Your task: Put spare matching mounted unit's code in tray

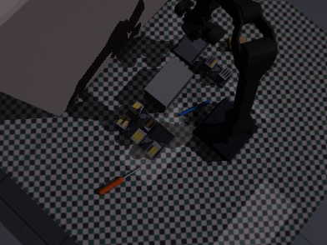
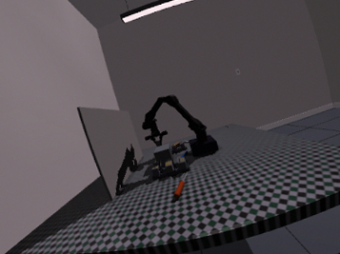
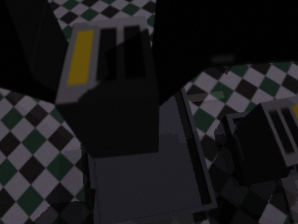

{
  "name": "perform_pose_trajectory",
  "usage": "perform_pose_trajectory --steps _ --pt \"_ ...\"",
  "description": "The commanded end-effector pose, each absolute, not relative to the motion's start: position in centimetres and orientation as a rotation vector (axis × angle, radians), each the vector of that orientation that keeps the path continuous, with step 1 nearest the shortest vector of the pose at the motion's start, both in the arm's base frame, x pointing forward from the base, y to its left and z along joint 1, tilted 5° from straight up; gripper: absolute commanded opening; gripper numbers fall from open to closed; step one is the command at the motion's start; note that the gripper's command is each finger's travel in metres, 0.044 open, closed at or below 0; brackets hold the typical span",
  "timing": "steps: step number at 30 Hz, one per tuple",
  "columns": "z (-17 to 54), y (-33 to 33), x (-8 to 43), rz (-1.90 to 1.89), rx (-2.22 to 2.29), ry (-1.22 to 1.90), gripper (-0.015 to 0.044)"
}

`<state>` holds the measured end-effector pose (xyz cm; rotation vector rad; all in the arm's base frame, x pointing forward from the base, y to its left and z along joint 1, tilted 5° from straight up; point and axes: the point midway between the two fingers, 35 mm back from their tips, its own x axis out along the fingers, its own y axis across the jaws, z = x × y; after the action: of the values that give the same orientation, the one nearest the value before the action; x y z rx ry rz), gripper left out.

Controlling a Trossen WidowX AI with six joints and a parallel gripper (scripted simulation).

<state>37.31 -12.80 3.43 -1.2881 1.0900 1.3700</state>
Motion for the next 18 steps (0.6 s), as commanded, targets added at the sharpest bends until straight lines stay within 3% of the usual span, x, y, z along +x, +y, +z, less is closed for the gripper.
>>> perform_pose_trajectory --steps 1,18 --pt "3.0 -12.8 37.2 1.368 -1.288 1.096 0.0" --pt "1.4 -12.7 37.1 1.368 -1.287 1.096 0.0"
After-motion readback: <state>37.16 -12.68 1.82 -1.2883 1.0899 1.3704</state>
